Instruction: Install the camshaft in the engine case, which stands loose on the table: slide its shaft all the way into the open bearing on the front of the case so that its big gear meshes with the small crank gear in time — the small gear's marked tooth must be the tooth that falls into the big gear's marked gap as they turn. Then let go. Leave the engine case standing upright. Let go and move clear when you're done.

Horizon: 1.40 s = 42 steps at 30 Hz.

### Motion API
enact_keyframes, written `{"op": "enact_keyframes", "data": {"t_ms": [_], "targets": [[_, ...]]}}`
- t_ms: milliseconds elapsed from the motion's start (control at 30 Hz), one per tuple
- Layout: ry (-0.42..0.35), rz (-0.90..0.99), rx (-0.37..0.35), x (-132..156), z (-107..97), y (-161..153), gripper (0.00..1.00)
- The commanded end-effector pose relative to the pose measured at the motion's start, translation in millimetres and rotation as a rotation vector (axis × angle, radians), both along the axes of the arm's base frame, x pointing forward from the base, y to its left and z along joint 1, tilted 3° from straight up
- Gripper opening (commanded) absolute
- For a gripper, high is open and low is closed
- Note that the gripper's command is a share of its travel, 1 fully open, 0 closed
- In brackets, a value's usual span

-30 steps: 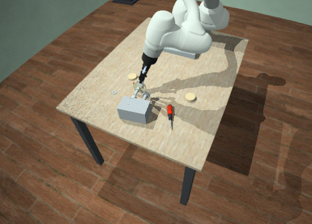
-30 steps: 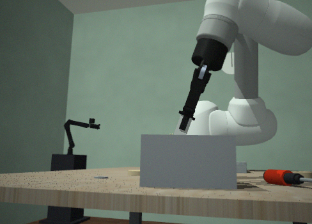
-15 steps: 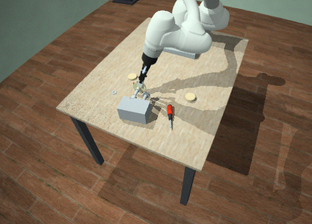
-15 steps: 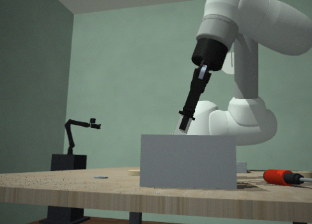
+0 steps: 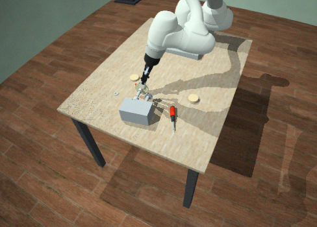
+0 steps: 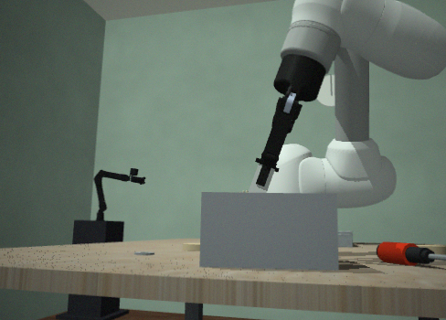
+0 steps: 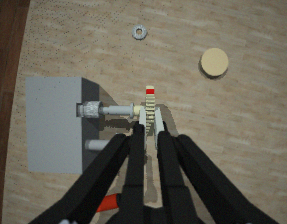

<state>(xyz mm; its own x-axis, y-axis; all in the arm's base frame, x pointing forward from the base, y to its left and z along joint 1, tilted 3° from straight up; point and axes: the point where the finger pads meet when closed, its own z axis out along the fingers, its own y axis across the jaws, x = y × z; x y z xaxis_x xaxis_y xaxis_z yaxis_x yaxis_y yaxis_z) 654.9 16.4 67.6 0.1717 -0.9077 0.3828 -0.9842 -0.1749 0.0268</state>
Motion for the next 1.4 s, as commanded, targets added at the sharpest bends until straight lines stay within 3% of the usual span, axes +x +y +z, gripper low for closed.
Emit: {"op": "enact_keyframes", "data": {"t_ms": [0,1367], "targets": [[0.000,0.000,0.000,0.0,0.1,0.0,0.05],[0.000,0.000,0.000,9.1,-0.1,1.6,0.05]]}}
